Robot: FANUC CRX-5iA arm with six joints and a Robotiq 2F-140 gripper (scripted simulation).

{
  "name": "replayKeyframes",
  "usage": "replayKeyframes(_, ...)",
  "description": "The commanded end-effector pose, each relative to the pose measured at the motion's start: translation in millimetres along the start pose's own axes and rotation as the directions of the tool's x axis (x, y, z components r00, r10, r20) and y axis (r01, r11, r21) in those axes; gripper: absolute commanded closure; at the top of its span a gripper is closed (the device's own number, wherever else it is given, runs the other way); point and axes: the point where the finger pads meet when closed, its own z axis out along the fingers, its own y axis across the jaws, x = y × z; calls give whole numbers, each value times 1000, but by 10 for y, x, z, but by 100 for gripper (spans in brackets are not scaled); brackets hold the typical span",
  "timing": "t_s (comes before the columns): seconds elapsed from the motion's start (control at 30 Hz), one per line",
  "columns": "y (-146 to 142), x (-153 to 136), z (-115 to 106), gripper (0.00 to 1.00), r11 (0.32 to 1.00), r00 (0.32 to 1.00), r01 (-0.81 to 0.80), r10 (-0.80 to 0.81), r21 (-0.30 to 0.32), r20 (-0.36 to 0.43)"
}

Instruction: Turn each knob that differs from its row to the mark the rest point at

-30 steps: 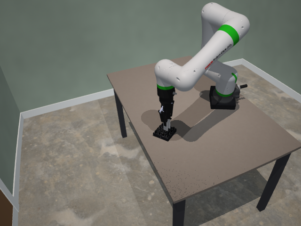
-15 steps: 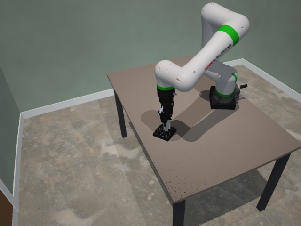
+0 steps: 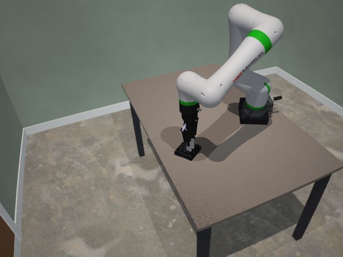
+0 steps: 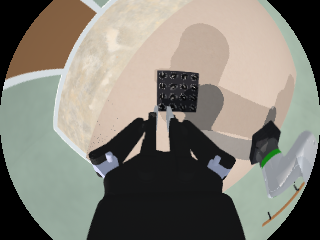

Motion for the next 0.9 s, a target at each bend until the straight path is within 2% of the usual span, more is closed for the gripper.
replayKeyframes(0.0,-2,1,44,88,1000,1000,0,0,0,0)
replayKeyframes(0.4,-2,0,191,88,1000,1000,0,0,0,0)
replayKeyframes(0.87,-1,0,254,88,1000,1000,0,0,0,0)
